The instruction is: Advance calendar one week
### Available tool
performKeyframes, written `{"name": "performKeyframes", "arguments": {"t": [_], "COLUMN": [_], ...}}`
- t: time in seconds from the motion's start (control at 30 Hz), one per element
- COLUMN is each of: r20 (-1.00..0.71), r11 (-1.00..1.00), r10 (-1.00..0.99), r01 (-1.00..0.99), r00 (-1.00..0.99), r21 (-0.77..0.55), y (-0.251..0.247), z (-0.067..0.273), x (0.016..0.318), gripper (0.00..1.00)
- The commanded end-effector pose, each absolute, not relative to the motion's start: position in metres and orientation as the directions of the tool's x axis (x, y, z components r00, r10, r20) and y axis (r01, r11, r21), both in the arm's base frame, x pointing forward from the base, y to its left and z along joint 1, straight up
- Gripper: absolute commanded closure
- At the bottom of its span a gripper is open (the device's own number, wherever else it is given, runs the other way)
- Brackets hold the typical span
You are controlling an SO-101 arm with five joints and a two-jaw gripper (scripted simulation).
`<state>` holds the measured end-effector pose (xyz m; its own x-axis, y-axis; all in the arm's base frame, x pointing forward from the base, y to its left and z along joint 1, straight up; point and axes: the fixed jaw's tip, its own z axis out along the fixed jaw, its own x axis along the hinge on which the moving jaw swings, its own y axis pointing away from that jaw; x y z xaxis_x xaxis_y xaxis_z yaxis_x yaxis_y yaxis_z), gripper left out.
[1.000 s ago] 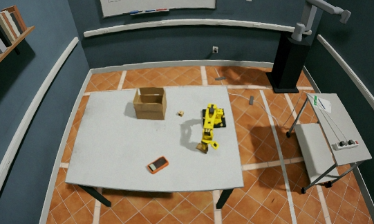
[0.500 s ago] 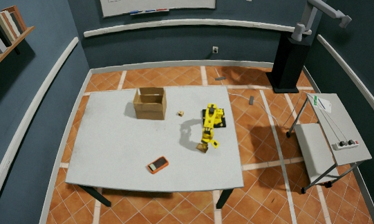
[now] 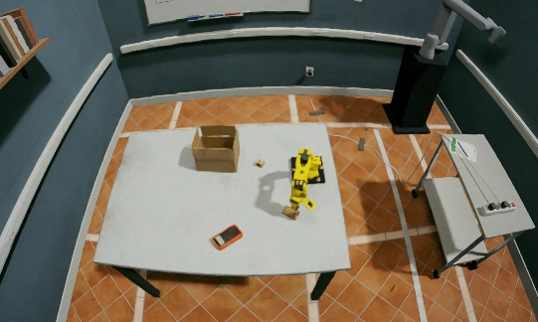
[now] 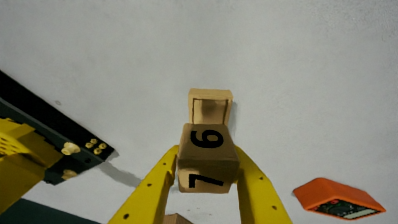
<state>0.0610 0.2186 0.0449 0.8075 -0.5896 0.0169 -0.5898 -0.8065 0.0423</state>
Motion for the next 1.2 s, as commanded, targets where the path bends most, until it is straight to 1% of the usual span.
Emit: {"name": "performKeyframes", "arguments": {"t": [0.0, 0.83, 1.1, 1.17], "r20": [0.006, 0.006, 0.006, -0.001], "r11": [-0.808, -0.808, -0.808, -0.808], "r10": [-0.589, -0.589, -0.589, -0.589], "r01": [-0.589, -0.589, -0.589, -0.589], "r00": [0.808, 0.808, 0.808, 0.808], "r21": [0.017, 0.017, 0.017, -0.003], "y": [0.22, 0.22, 0.22, 0.22], "z": [0.052, 0.036, 0.035, 0.037], "x": [0.062, 0.062, 0.062, 0.065], "gripper": [1.0, 1.0, 1.0, 1.0]}}
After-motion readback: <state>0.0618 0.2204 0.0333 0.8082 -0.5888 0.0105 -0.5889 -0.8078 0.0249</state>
